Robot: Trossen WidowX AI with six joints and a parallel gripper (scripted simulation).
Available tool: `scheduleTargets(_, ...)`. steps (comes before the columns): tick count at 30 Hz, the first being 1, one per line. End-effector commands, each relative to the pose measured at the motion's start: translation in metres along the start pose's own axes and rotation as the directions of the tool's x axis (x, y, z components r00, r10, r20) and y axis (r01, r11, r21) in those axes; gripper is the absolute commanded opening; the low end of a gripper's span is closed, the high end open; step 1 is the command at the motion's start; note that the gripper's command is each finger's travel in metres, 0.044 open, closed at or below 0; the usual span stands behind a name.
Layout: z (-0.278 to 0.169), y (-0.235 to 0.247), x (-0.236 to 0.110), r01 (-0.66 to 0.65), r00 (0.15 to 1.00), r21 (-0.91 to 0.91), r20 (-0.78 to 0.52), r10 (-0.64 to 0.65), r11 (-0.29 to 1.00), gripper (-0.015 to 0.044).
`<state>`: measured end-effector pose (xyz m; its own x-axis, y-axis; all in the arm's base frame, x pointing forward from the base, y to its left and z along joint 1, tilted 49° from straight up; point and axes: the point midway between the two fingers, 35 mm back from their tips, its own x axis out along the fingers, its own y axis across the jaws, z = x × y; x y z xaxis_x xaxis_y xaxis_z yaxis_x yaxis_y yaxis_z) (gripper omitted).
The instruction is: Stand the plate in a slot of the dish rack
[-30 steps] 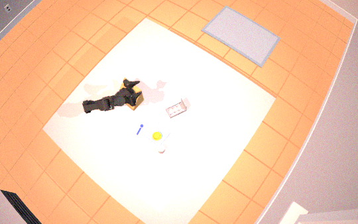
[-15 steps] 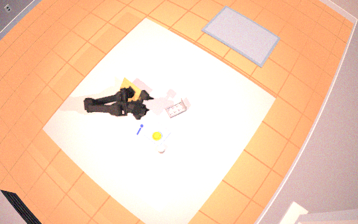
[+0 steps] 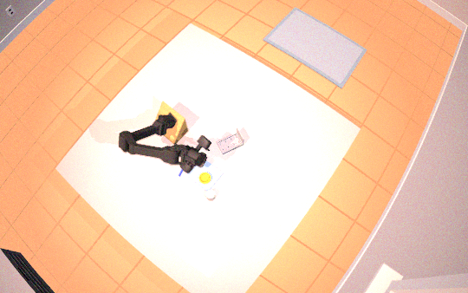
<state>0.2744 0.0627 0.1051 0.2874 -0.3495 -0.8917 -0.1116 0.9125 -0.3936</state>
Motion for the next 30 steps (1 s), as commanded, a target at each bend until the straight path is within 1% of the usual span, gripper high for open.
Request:
scheduleTargets(1, 0.012, -0.019, 0.019, 0.117, 0.992, -0.025, -0.043, -0.118, 0.993, 0.0400)
scheduleTargets(9, 0.025, -0.055, 0.053, 0.325, 0.931, -0.112, -0.137, -0.338, 0.939, 0.0400)
scheduleTargets(13, 0.029, -0.070, 0.066, 0.397, 0.890, -0.162, -0.173, -0.422, 0.903, 0.0400)
scheduleTargets(20, 0.031, -0.071, 0.068, 0.400, 0.888, -0.164, -0.174, -0.426, 0.902, 0.0400)
scheduleTargets(30, 0.029, -0.077, 0.083, 0.399, 0.888, -0.164, -0.174, -0.425, 0.902, 0.0400)
